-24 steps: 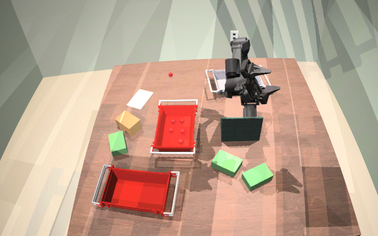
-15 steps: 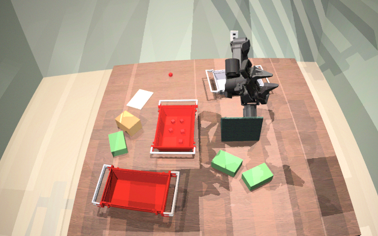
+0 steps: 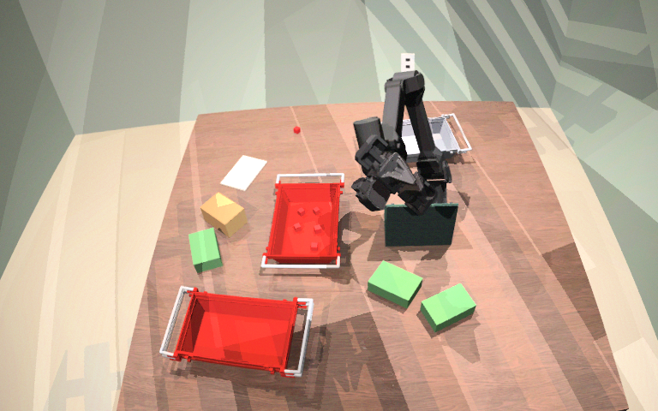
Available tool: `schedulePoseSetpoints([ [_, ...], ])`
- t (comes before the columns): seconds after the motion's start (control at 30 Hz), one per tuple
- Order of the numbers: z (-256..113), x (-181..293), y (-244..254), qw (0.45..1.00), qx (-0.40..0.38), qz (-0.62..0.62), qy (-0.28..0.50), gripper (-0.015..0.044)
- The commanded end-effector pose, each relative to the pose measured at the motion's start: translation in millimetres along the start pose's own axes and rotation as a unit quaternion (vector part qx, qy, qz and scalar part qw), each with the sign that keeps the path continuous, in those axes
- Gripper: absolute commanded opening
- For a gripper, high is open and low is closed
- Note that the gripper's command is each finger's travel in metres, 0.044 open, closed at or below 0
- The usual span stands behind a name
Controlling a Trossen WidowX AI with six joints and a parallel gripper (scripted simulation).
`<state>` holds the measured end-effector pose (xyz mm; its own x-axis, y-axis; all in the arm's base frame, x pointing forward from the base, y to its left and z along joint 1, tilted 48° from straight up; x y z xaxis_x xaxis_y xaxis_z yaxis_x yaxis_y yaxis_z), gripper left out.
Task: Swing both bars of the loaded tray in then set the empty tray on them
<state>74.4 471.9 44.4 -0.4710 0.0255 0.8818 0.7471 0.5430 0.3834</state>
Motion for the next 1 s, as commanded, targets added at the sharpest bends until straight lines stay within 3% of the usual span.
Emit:
schedulePoseSetpoints([
  [0.0, -9, -65, 34, 0.990, -0.037, -0.005, -0.135, 0.0084],
  [0.43, -71, -190, 57, 0.904, 0.027, -0.019, -0.427, 0.0084],
  [0.7, -134, -239, 47, 0.816, 0.152, -0.030, -0.556, 0.0084],
  [0.97, -204, -263, 33, 0.705, 0.322, -0.034, -0.631, 0.0084],
])
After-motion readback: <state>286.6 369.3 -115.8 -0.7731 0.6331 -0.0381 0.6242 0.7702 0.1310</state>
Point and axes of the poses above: the point midway between the two fingers, 35 mm back from their tips, its own z axis out along the fingers, its own y axis across the jaws, x = y × z, the point moved 2 cm from there along -z, back along the fingers, and after that the axes turned 14 degrees about z, right-handed, at the moved point
